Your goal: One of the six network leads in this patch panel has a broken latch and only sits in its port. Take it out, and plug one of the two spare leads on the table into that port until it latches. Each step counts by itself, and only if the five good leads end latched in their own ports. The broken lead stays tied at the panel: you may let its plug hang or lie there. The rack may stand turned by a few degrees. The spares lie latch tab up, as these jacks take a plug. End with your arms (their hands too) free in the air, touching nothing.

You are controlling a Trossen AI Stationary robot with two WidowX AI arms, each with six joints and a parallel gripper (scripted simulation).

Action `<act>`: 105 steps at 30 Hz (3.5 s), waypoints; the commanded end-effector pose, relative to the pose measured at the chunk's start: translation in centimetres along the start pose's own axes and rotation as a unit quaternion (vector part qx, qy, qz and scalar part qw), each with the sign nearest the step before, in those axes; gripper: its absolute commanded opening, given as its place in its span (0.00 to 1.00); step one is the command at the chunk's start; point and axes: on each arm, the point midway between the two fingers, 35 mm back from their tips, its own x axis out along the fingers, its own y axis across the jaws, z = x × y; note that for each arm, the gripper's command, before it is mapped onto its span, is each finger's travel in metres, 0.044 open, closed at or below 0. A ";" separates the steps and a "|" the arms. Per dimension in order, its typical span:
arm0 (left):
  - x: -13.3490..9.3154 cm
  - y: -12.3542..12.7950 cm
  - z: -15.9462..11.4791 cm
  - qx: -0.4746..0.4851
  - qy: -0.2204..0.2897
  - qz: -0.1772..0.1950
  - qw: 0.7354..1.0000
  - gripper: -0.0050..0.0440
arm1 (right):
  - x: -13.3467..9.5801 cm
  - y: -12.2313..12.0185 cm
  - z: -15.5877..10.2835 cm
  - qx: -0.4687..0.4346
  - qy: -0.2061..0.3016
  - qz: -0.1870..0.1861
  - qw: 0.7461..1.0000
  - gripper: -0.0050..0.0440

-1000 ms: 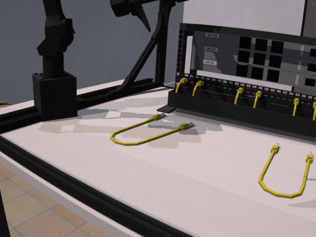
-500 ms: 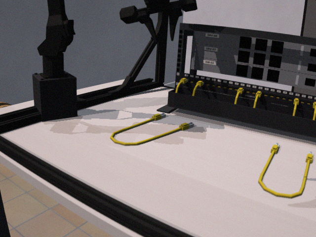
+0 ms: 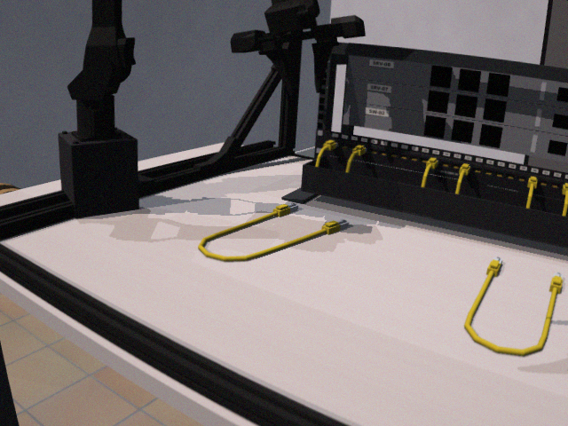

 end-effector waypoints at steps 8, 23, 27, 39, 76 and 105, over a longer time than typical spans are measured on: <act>0.0 0.0 0.0 0.000 0.000 0.000 1.000 1.00 | 2.8 0.4 -4.4 0.059 0.101 -0.037 0.992 0.46; 0.0 0.0 0.0 0.000 0.000 0.000 1.000 1.00 | 5.6 0.7 -8.6 0.116 0.198 -0.071 0.971 0.46; 0.0 0.0 0.0 0.000 0.000 0.000 1.000 1.00 | 5.6 0.7 -8.6 0.116 0.198 -0.071 0.971 0.46; 0.0 0.0 0.0 0.000 0.000 0.000 1.000 1.00 | 6.1 0.8 -9.3 0.126 0.214 -0.077 0.965 0.46; 0.0 0.0 0.0 0.000 0.000 0.000 1.000 1.00 | 11.4 0.2 -11.9 0.126 0.215 -0.077 0.965 0.46; 0.0 0.0 0.0 0.000 0.000 0.000 1.000 1.00 | 11.3 0.2 -11.9 0.125 0.216 -0.077 0.965 0.10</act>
